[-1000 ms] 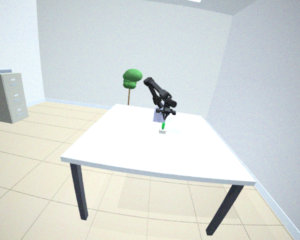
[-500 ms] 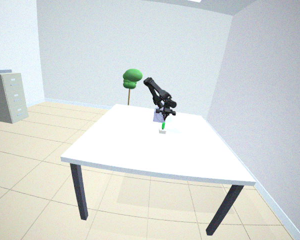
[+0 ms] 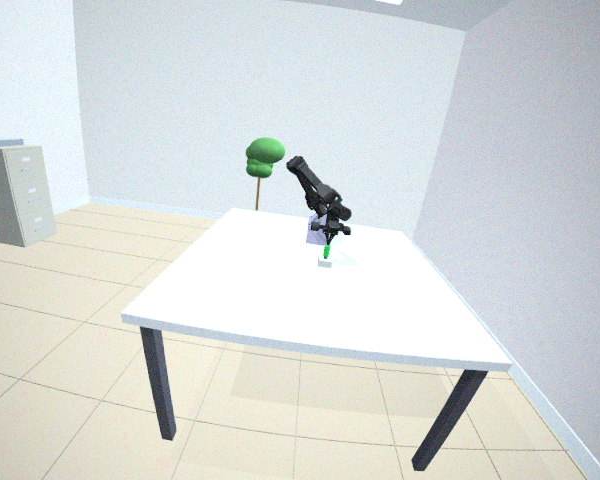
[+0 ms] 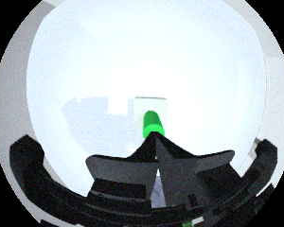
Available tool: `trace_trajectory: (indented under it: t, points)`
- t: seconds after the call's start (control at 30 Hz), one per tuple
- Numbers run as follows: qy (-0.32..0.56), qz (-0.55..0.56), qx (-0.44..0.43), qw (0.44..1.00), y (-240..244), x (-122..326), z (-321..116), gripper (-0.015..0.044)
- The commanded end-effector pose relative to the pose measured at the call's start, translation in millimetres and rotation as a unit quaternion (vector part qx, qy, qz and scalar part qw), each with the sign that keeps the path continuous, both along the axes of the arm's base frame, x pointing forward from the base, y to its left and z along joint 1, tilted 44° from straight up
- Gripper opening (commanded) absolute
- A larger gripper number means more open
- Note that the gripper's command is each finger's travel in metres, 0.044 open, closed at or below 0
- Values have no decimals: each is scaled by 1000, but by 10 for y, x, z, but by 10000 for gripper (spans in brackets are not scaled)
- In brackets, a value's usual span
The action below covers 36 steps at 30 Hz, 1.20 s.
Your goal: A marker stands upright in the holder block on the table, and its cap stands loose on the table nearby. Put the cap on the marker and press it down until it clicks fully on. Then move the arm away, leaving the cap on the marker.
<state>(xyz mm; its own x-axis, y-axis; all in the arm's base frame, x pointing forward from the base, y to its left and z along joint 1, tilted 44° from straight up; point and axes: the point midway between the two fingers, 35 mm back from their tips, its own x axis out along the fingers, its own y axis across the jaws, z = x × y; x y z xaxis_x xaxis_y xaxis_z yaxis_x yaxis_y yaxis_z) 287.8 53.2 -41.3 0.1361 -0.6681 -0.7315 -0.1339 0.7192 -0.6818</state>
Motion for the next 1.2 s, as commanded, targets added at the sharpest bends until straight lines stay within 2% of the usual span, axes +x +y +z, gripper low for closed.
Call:
trace_trajectory:
  t: [0.0, 0.5, 0.7, 0.9, 1.17]
  points:
    - [4, 2, -4, 1000, -57, -12, -49, 0]
    - [-2, 2, 1, 1000, -41, 29, -62, 0]
    - [-1, 2, 2, 1000, 527, -82, 548, 0]
    - [-1, 2, 1, 1000, 545, -90, 571, 0]
    - [-1, 2, 1, 1000, 545, -90, 571, 210]
